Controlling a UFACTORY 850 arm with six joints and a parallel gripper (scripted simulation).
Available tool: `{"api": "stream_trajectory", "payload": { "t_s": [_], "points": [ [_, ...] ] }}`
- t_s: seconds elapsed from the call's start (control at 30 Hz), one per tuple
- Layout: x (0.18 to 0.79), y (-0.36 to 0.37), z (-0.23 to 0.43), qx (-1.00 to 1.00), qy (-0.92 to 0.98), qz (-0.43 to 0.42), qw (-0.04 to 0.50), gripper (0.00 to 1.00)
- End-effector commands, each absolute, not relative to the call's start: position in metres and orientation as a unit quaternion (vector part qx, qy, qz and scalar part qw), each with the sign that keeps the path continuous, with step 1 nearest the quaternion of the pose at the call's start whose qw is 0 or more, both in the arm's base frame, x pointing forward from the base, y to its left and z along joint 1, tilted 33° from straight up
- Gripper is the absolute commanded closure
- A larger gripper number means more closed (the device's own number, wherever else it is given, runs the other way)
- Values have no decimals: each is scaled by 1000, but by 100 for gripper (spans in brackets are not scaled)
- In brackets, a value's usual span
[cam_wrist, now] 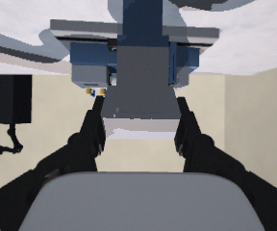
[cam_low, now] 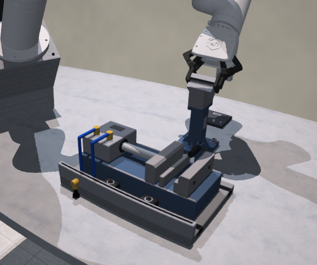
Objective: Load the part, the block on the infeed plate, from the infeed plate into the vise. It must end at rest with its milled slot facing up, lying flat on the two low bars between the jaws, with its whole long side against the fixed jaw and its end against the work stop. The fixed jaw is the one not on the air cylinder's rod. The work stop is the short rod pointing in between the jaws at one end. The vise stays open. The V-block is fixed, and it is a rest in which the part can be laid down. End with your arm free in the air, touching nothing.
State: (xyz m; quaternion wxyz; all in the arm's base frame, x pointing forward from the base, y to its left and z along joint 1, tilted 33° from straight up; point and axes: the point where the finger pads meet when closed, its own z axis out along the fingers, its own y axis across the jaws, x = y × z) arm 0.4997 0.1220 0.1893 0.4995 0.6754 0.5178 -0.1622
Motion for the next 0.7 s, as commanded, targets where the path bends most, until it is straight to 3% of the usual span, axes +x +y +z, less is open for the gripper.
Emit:
{"api": "stream_trajectory", "payload": {
  "t_s": [0.0,0.13,0.17,0.67],
  "points": [
    [500,122,190,676,518,-162,500,100],
    [500,122,190,676,518,-162,500,100],
    [500,122,190,676,518,-162,500,11],
    [500,122,190,676,518,-162,500,11]
  ]
}}
